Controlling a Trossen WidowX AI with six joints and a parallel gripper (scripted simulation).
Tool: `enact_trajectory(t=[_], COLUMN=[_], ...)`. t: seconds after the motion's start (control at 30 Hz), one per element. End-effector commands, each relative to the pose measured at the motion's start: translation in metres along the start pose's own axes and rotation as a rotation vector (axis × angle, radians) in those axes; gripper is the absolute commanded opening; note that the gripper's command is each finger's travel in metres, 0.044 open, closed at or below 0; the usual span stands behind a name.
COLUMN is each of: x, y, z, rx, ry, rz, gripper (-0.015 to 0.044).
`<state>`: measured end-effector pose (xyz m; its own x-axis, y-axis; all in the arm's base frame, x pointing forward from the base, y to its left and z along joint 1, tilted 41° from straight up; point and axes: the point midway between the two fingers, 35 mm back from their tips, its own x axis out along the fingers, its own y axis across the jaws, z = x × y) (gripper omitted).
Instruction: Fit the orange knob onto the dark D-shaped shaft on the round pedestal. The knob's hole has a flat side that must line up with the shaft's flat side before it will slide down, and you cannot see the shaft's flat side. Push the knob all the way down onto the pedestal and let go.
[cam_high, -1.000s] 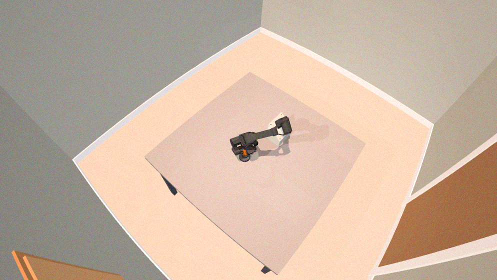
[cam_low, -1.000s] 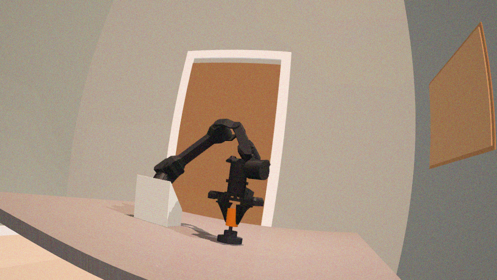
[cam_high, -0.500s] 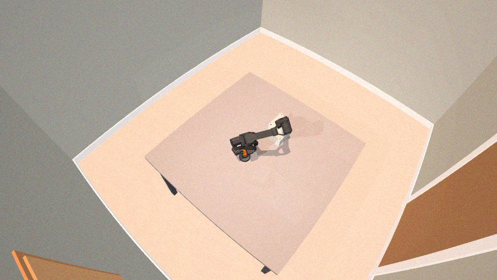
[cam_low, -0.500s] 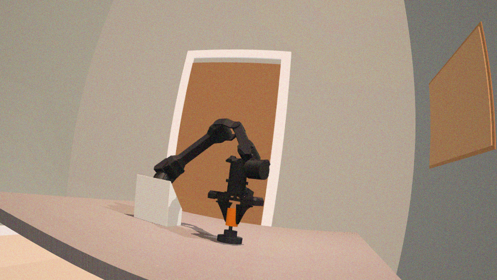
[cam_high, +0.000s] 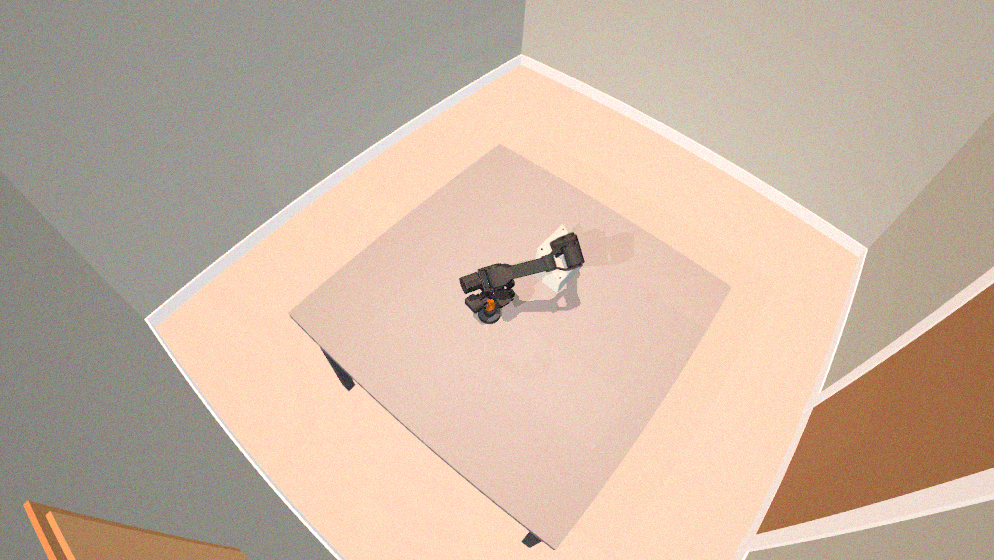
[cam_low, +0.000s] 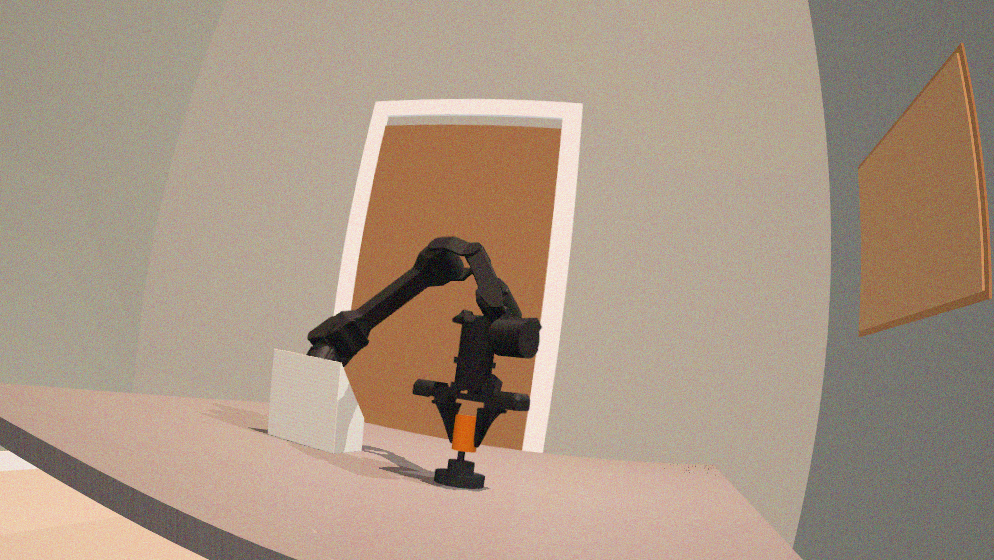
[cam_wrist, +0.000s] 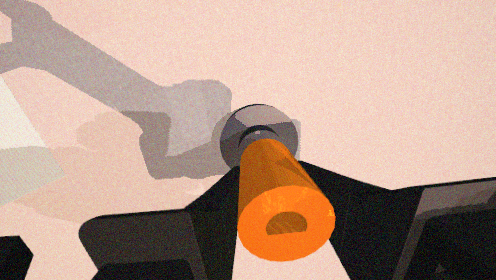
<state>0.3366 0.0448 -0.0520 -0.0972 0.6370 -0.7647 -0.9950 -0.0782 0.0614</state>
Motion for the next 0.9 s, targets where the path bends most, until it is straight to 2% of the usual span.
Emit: enact_trajectory(t=[0.0, 0.87], x=[0.0016, -0.0009], y=[0.0004, 0.0011], z=[-0.0002, -0.0003], rx=[-0.041, -0.041], ry=[-0.001, -0.001], rz=[0.0, 0.0], gripper=[0.0, 0.0])
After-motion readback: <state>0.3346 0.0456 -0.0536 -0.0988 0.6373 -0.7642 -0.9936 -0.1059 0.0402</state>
